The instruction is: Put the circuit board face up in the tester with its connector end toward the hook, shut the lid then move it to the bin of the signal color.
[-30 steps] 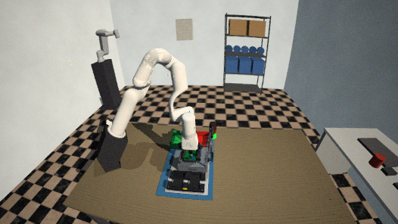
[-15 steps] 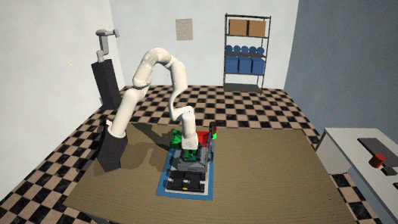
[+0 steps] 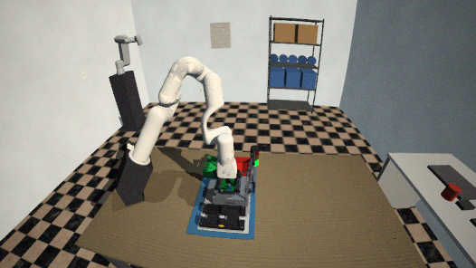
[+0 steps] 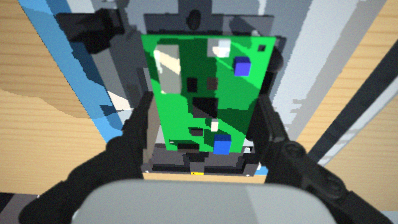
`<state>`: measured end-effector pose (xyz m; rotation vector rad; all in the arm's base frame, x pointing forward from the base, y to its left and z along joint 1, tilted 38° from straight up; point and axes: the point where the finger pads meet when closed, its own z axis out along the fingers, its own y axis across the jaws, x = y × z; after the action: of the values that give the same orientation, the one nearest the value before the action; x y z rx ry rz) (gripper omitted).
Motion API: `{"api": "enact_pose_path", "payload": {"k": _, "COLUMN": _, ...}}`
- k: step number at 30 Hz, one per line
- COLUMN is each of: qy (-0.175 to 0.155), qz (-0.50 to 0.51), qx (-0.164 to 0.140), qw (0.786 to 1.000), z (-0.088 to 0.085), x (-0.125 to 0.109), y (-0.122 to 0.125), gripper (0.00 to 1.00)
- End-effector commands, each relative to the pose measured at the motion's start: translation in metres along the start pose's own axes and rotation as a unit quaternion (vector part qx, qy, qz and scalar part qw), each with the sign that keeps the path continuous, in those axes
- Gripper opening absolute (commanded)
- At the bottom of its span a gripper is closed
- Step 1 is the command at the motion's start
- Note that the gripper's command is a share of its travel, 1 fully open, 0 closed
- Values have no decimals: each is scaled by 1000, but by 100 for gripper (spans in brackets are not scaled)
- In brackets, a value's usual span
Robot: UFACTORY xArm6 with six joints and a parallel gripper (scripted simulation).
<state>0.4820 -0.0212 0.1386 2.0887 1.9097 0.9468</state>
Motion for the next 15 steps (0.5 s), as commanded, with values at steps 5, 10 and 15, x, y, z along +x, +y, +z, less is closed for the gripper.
{"api": "enact_pose_path", "payload": {"k": 5, "qy": 0, "qz": 0, "qx": -1, "qw": 1000, "z": -2, "x": 0, "y": 1, "gripper": 79}}
{"api": "enact_pose_path", "payload": {"k": 10, "qy": 0, "qz": 0, "qx": -1, "qw": 1000, "z": -3, "x": 0, "y": 1, "gripper": 79}}
{"api": "enact_pose_path", "payload": {"k": 15, "qy": 0, "qz": 0, "qx": -1, "qw": 1000, "z": -5, "x": 0, "y": 1, "gripper": 79}}
